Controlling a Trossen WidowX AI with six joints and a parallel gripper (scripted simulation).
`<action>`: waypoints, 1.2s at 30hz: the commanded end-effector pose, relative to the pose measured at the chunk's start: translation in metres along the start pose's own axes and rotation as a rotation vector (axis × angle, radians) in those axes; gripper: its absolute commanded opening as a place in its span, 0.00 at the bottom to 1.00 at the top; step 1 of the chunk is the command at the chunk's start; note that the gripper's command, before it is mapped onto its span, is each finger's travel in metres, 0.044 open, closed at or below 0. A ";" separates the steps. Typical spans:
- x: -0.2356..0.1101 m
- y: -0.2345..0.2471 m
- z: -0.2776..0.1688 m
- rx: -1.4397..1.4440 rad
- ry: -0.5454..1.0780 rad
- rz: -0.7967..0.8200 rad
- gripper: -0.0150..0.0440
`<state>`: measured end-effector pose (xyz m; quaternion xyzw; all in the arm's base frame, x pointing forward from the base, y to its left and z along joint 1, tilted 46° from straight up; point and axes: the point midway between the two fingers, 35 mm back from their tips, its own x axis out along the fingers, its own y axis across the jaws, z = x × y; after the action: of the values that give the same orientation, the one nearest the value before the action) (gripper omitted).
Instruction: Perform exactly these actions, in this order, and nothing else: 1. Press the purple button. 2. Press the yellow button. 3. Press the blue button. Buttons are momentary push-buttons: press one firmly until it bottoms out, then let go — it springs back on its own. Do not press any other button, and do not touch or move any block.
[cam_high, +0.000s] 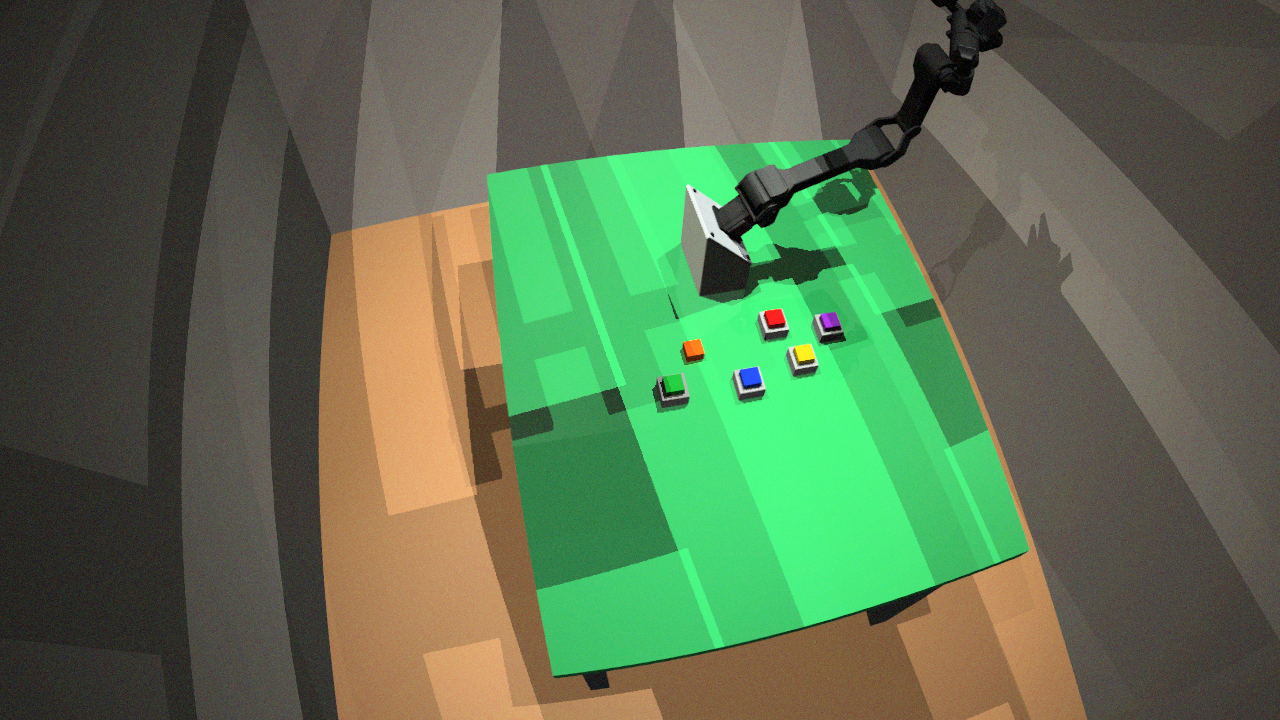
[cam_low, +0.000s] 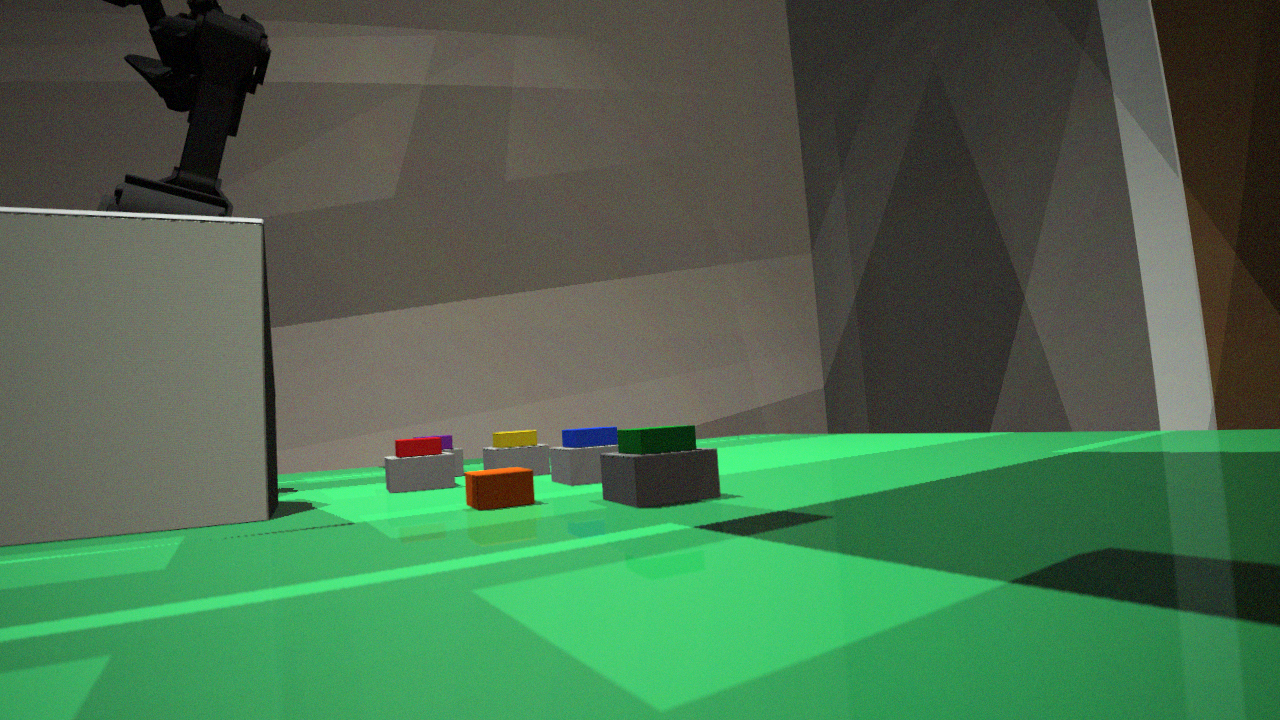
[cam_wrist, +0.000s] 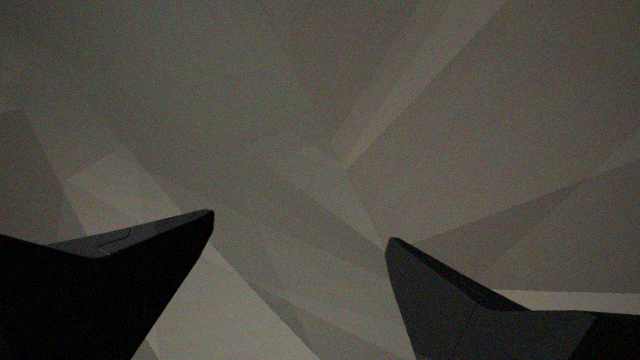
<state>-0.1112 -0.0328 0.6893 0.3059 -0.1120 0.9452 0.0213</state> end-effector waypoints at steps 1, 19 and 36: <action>-0.001 0.003 0.002 -0.007 -0.009 0.010 0.93; -0.181 0.163 0.144 0.143 -0.850 0.661 0.93; -0.441 0.186 0.126 0.338 -1.335 1.587 0.93</action>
<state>0.2604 -0.2393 0.5439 0.6310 -0.1241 0.4223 -0.6388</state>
